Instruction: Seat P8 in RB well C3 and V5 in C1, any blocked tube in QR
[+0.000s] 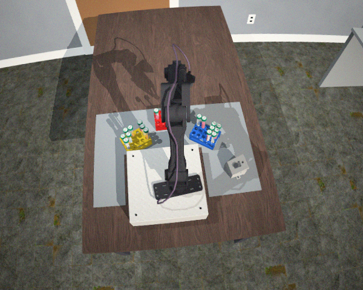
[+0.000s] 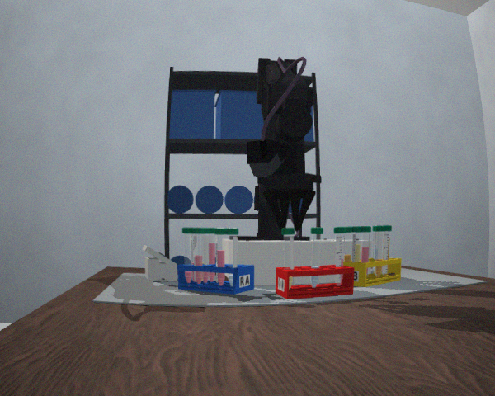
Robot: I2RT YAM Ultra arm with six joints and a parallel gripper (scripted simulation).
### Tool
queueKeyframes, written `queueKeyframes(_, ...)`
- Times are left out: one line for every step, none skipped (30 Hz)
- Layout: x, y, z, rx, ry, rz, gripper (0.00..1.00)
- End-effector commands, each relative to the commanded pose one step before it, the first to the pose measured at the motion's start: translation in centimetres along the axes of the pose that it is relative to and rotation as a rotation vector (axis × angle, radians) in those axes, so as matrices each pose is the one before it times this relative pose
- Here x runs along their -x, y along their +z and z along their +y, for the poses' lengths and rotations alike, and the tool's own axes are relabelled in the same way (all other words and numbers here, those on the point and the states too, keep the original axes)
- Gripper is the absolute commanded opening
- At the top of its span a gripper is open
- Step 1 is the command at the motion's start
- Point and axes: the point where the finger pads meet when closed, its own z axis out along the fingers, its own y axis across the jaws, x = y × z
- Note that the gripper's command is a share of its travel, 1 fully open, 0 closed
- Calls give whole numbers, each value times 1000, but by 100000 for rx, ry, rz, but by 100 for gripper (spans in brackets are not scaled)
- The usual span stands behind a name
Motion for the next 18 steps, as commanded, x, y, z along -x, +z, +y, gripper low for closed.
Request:
queueKeyframes(629, -1313, 499, 3164, 95, -4467, 30)
queueKeyframes(-192, 221, -149, -454, 12, 601, 30)
queueKeyframes(-362, 373, -277, -825, 20, 1089, 30)
queueKeyframes(43, 0, 33, 111, -3, -148, 30)
queueKeyframes(270, -210, 205, 625, -15, -824, 30)
queueKeyframes(-193, 221, -145, -434, 9, 572, 30)
queueKeyframes(50, -2, 39, 120, -4, -159, 30)
queueKeyframes(-139, 177, -107, -325, 8, 430, 30)
queueKeyframes(-1, 48, 1, 2, -1, -3, 30)
queueKeyframes(277, -220, 212, 639, -16, -843, 30)
queueKeyframes(-146, 434, -132, -1239, -75, 1835, 30)
queueKeyframes(1, 6, 0, 0, 0, 0, 30)
queueKeyframes(1, 6, 0, 0, 0, 0, 30)
queueKeyframes(0, 0, 0, 0, 0, 0, 30)
queueKeyframes(0, 0, 0, 0, 0, 0, 30)
queueKeyframes(1, 6, 0, 0, 0, 0, 30)
queueKeyframes(1, 6, 0, 0, 0, 0, 30)
queueKeyframes(0, 0, 0, 0, 0, 0, 0)
